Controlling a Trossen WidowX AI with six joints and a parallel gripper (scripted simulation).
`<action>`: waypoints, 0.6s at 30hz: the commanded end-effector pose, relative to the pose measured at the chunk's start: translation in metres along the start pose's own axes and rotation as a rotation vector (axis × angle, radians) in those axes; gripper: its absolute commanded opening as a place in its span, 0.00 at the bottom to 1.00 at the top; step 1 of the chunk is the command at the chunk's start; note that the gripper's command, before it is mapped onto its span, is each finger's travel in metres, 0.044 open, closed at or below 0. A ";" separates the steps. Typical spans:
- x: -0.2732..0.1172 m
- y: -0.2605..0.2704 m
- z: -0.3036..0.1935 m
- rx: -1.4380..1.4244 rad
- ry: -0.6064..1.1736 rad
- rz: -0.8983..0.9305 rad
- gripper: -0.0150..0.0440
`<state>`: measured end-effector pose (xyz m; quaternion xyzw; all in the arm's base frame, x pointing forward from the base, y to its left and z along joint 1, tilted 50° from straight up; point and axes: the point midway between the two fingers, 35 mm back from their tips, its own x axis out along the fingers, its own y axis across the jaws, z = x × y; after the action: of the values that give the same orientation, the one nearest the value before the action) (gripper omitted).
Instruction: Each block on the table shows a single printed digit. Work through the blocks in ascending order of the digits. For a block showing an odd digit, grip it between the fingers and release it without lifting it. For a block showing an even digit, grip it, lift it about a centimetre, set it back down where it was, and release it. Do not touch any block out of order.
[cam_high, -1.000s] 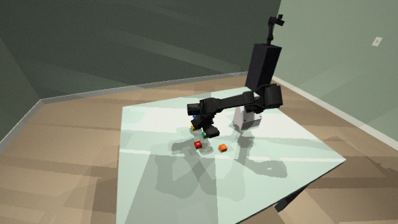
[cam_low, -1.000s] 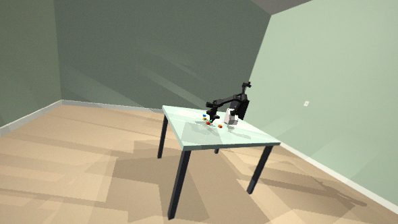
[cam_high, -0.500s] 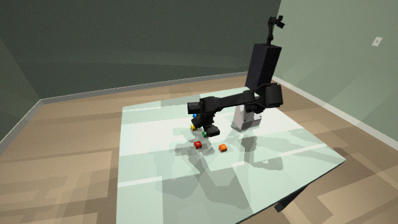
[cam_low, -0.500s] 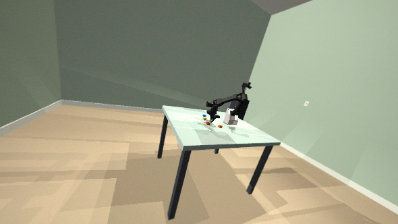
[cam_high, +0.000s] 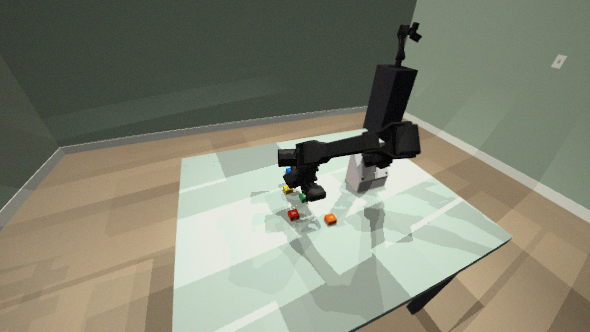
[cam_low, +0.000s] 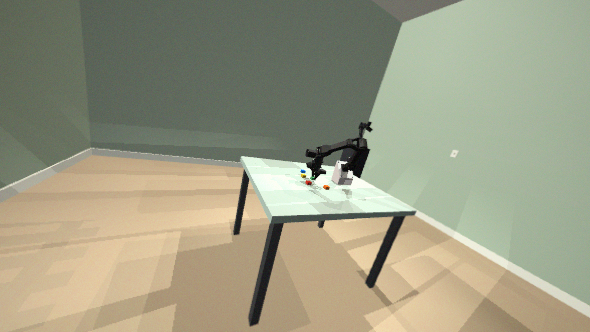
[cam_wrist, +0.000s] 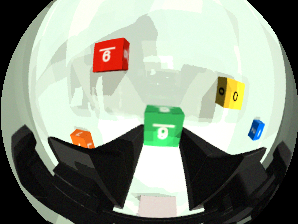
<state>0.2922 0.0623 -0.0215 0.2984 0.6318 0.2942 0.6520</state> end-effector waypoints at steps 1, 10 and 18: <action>-0.001 0.000 0.000 -0.005 -0.001 -0.003 0.46; 0.009 0.000 0.000 -0.004 -0.001 -0.003 0.46; 0.014 0.000 0.000 -0.004 0.000 -0.002 0.46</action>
<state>0.2933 0.0721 -0.0297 0.2929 0.6310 0.2963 0.6544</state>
